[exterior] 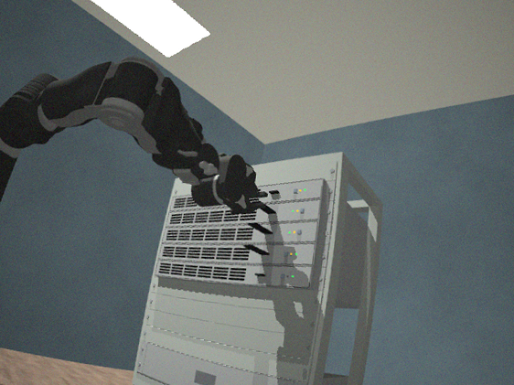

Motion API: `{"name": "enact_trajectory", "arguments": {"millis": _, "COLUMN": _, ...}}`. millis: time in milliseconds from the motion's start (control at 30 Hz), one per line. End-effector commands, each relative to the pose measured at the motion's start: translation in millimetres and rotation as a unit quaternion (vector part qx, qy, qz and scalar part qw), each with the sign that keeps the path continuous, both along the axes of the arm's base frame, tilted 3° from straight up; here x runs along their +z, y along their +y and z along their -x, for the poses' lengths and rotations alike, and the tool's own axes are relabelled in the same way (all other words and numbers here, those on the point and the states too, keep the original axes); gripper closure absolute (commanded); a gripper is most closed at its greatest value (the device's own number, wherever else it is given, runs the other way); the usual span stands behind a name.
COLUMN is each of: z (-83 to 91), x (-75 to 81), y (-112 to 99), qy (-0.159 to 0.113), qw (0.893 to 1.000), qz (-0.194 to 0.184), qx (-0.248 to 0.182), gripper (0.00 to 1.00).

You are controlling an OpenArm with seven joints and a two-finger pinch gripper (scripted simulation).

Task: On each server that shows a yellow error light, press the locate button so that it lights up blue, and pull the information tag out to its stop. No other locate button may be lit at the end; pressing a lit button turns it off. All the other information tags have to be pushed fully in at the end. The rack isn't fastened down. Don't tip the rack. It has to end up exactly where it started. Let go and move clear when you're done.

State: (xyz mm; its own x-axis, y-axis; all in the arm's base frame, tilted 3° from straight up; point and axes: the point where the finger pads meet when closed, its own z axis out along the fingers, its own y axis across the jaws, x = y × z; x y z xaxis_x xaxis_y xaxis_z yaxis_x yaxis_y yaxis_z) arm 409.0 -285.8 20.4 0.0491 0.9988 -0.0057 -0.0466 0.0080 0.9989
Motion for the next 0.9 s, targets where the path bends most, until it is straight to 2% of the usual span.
{"name": "enact_trajectory", "arguments": {"millis": 0, "z": 3.3, "x": 1.6, "y": -2, "qy": -0.005, "qw": 1.0, "qz": -0.002, "qx": -0.003, "gripper": 0.9}}
{"name": "enact_trajectory", "arguments": {"millis": 67, "z": 10.9, "x": 1.4, "y": -2, "qy": -0.006, "qw": 1.0, "qz": -0.002, "qx": -0.003, "gripper": 0.9}}
{"name": "enact_trajectory", "arguments": {"millis": 133, "z": 10.9, "x": 1.4, "y": -2, "qy": -0.006, "qw": 1.0, "qz": -0.002, "qx": -0.003, "gripper": 0.9}}
{"name": "enact_trajectory", "arguments": {"millis": 367, "z": 43.7, "x": -0.8, "y": -2, "qy": -0.006, "qw": 1.0, "qz": -0.002, "qx": -0.002, "gripper": 0.9}}
{"name": "enact_trajectory", "arguments": {"millis": 533, "z": 47.5, "x": -1.5, "y": -1, "qy": -0.003, "qw": 1.0, "qz": -0.002, "qx": -0.001, "gripper": 0.9}}
{"name": "enact_trajectory", "arguments": {"millis": 567, "z": 47.6, "x": 0.2, "y": -1, "qy": 0.0, "qw": 1.0, "qz": -0.002, "qx": -0.001, "gripper": 0.9}}
{"name": "enact_trajectory", "arguments": {"millis": 633, "z": 47.9, "x": 13.5, "y": -1, "qy": -0.001, "qw": 1.0, "qz": -0.001, "qx": -0.001, "gripper": 0.9}}
{"name": "enact_trajectory", "arguments": {"millis": 700, "z": 47.9, "x": 13.5, "y": -1, "qy": -0.001, "qw": 1.0, "qz": -0.001, "qx": -0.001, "gripper": 0.9}}
{"name": "enact_trajectory", "arguments": {"millis": 800, "z": 48.9, "x": 34.7, "y": -1, "qy": -0.001, "qw": 1.0, "qz": -0.001, "qx": -0.002, "gripper": 0.9}}
{"name": "enact_trajectory", "arguments": {"millis": 867, "z": 49.4, "x": 37.8, "y": -1, "qy": -0.001, "qw": 1.0, "qz": -0.001, "qx": -0.002, "gripper": 0.9}}
